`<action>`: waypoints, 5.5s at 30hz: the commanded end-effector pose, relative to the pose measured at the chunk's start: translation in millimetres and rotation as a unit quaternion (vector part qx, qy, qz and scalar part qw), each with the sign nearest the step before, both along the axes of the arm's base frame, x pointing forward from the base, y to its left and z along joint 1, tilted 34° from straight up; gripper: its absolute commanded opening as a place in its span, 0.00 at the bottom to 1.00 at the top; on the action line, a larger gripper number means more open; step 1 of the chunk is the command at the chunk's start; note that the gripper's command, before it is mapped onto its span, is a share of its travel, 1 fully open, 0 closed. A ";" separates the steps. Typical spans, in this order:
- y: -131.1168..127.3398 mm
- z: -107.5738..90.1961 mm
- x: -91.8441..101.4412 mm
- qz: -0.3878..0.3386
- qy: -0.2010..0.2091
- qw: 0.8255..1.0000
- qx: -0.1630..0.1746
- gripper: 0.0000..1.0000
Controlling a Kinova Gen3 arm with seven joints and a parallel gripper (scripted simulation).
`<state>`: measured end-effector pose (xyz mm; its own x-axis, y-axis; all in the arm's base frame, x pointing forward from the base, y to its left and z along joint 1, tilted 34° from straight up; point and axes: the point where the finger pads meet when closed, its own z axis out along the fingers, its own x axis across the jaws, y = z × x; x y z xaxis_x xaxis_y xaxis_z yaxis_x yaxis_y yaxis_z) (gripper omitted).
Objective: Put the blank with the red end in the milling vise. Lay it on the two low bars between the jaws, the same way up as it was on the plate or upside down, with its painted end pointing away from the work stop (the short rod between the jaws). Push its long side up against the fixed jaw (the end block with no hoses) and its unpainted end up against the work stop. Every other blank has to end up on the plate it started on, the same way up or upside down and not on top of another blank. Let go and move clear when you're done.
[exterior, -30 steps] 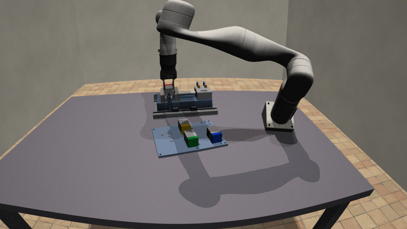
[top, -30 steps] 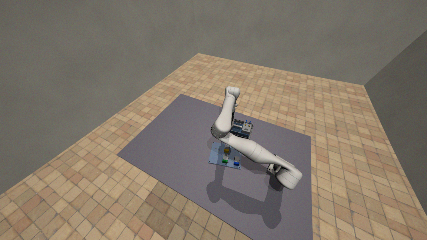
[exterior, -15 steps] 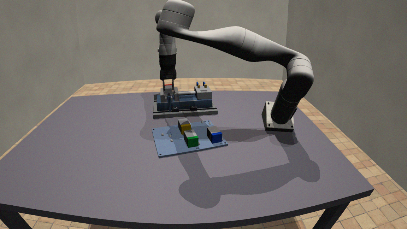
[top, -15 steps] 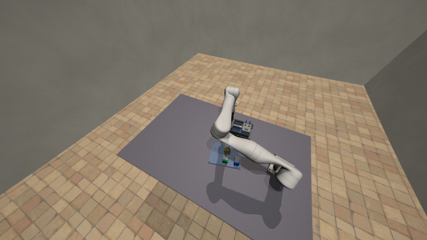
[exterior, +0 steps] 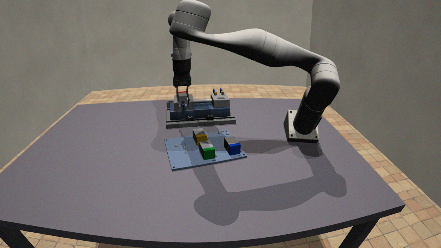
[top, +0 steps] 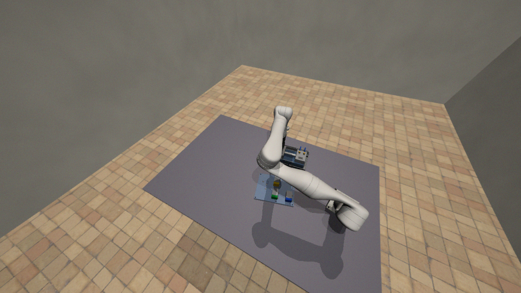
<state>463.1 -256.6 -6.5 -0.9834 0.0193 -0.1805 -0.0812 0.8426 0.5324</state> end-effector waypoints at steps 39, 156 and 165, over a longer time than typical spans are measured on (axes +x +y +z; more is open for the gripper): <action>0.0 -0.7 0.5 -0.001 -0.001 1.000 -0.001 1.00; -4.8 7.0 -1.2 0.000 -0.001 1.000 -0.001 1.00; -5.8 8.5 -1.5 -0.001 -0.001 1.000 -0.001 1.00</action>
